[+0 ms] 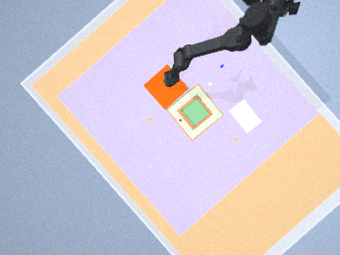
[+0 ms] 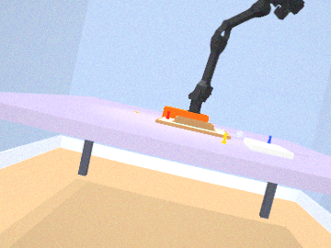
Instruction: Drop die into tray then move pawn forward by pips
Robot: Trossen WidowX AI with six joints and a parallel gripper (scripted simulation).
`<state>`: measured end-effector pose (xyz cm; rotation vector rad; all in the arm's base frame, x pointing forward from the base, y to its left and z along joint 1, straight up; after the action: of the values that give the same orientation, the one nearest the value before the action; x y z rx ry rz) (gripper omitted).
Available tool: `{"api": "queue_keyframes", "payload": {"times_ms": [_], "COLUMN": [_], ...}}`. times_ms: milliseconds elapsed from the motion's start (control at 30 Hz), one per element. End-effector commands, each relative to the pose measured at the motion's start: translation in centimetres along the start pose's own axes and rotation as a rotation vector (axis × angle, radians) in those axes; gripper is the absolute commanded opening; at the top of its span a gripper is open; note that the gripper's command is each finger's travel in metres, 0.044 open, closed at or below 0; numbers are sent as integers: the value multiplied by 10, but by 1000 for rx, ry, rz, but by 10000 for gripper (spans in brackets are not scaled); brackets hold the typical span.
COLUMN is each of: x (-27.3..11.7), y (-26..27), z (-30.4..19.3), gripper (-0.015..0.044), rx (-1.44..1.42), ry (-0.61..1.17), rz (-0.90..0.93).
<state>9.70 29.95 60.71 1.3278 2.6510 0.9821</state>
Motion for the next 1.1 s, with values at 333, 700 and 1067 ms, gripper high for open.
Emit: {"api": "queue_keyframes", "payload": {"times_ms": [333, 700, 1067], "x": [-8, -47, -115], "y": [18, 15, -54], "z": [50, 193, 316], "gripper": [275, 275, 275], "rx": [-67, -67, -65], "ry": [-98, -539, -1101], "rz": [162, 337, 165]}}
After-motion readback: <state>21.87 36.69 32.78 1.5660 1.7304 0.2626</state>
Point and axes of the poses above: the point midway between the two fingers, 35 mm back from their tips, its own x axis out along the fingers, its own y axis across the jaws, z = x × y, the point moved 6 cm from there along -x, back along the fingers, and after that the axes turned 15 degrees about x, right-handed, at the moved point
